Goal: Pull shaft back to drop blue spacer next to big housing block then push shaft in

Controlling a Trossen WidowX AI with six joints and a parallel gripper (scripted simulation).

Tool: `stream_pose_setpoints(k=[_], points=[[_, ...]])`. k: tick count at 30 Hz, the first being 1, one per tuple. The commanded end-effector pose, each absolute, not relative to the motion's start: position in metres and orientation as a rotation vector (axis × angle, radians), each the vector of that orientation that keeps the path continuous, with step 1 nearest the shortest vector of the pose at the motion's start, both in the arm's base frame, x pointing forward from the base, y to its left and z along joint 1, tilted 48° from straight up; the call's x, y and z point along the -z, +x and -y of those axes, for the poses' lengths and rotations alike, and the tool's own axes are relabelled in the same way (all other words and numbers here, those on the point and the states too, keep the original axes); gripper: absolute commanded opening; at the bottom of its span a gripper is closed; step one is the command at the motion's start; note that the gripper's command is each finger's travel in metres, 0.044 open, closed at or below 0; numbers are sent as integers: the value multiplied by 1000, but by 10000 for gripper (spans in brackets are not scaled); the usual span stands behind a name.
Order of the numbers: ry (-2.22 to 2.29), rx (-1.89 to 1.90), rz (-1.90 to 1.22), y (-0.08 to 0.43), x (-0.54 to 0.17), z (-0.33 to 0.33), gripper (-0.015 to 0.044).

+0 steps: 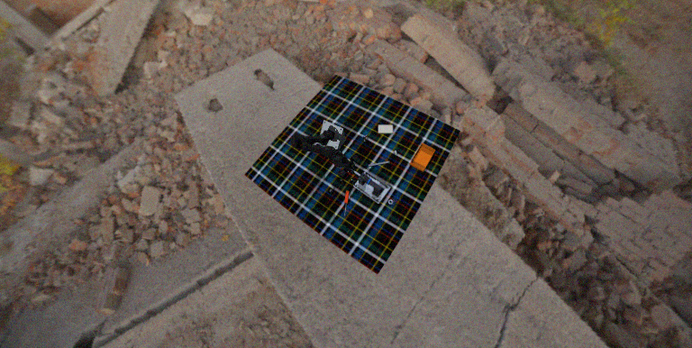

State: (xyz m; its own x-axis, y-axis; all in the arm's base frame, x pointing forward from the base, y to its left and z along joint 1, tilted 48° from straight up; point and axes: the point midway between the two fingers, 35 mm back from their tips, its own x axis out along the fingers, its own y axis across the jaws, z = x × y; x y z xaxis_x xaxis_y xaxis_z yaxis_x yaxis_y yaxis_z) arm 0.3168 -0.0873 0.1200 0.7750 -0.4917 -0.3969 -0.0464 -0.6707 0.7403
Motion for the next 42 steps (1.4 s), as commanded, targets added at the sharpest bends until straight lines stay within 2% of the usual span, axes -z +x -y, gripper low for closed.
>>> stream_pose_setpoints(k=[1,42], points=[[2209,759,400,316,-121,88,0],[2209,759,400,311,-120,88,0]])
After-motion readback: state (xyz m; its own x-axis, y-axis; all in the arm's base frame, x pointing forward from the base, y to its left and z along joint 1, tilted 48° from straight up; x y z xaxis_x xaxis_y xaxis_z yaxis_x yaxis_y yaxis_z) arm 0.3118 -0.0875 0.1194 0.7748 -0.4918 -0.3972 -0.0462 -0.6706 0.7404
